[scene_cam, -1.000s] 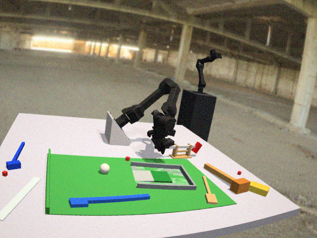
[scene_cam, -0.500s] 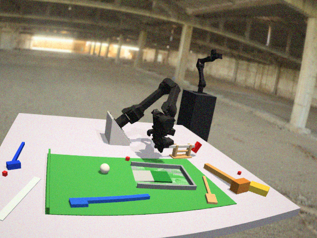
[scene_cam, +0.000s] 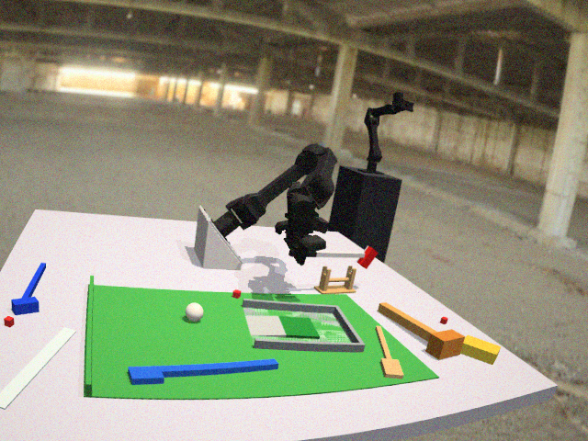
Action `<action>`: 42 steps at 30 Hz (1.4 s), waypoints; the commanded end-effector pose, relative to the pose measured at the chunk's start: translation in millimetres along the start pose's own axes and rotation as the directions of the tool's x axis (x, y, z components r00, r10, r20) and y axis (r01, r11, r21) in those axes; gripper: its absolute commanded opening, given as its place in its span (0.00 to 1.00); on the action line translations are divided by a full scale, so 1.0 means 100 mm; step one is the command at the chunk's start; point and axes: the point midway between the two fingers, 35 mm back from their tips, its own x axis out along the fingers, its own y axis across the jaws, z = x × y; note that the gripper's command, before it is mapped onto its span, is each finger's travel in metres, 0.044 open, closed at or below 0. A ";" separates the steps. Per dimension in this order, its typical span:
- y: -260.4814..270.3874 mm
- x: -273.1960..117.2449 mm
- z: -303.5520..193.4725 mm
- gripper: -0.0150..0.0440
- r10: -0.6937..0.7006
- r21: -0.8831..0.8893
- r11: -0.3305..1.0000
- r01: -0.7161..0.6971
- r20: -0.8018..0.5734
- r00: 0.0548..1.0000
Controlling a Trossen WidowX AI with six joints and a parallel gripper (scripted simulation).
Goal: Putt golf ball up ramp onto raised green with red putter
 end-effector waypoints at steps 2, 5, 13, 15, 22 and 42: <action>0.00 -0.25 0.09 0.25 -0.002 -0.007 1.000 0.003 0.008 1.000; 0.02 -0.37 0.15 0.25 -0.003 -0.007 1.000 0.003 0.016 1.000; -0.04 -0.38 -0.03 0.25 -0.011 0.085 0.996 0.011 -0.008 1.000; -0.08 -0.43 -0.15 0.25 -0.016 0.153 0.988 0.020 -0.027 1.000; -0.18 -0.60 -0.59 0.25 -0.030 0.376 0.925 0.062 -0.091 0.995; -0.06 -1.13 -1.90 0.25 -0.032 0.858 0.467 0.213 -0.225 0.974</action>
